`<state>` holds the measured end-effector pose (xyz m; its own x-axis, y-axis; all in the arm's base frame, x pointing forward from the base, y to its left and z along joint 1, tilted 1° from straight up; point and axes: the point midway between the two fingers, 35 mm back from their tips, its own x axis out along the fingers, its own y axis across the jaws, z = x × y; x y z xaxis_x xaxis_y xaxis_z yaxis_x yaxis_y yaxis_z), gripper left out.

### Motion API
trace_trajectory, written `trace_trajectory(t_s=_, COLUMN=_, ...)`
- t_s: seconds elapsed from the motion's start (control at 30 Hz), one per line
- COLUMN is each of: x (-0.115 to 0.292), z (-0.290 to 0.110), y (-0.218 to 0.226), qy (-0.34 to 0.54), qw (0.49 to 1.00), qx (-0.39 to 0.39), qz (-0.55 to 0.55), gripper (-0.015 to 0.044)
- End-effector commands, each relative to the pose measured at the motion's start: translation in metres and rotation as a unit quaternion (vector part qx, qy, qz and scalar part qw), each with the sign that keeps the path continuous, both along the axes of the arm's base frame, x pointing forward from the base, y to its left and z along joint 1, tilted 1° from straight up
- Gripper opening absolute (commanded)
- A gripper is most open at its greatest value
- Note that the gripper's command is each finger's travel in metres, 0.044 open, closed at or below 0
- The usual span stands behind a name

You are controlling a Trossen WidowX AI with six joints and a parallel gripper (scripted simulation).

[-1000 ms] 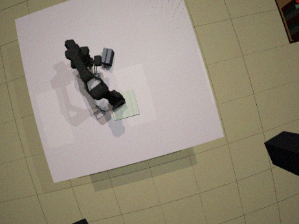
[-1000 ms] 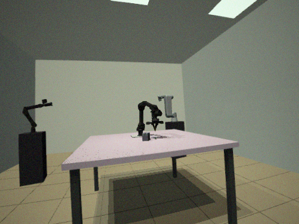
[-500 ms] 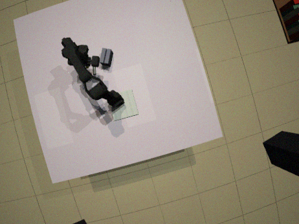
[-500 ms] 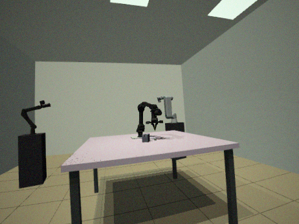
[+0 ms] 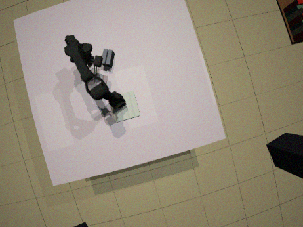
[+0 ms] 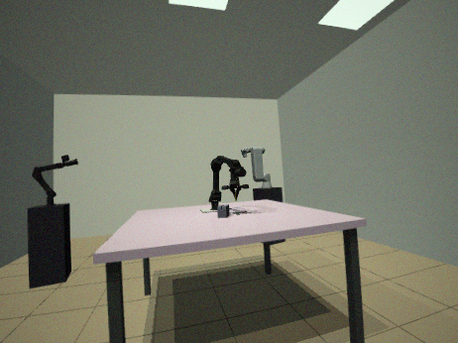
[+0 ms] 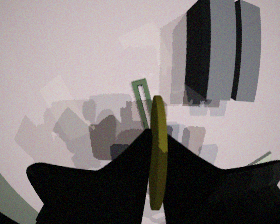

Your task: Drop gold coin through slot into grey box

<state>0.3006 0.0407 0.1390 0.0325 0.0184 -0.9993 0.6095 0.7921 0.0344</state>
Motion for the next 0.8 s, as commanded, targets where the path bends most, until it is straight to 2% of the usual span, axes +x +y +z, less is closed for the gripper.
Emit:
trace_trajectory(t_s=0.0, x=0.003, z=0.000, y=-0.010, qy=-0.002, qw=1.000, qx=-0.002, qz=0.000, gripper=0.0000)
trace_trajectory(t_s=0.77, x=0.008, z=0.000, y=-0.069, qy=-0.001, qw=1.000, qx=-0.006, qz=0.003, gripper=0.0000)
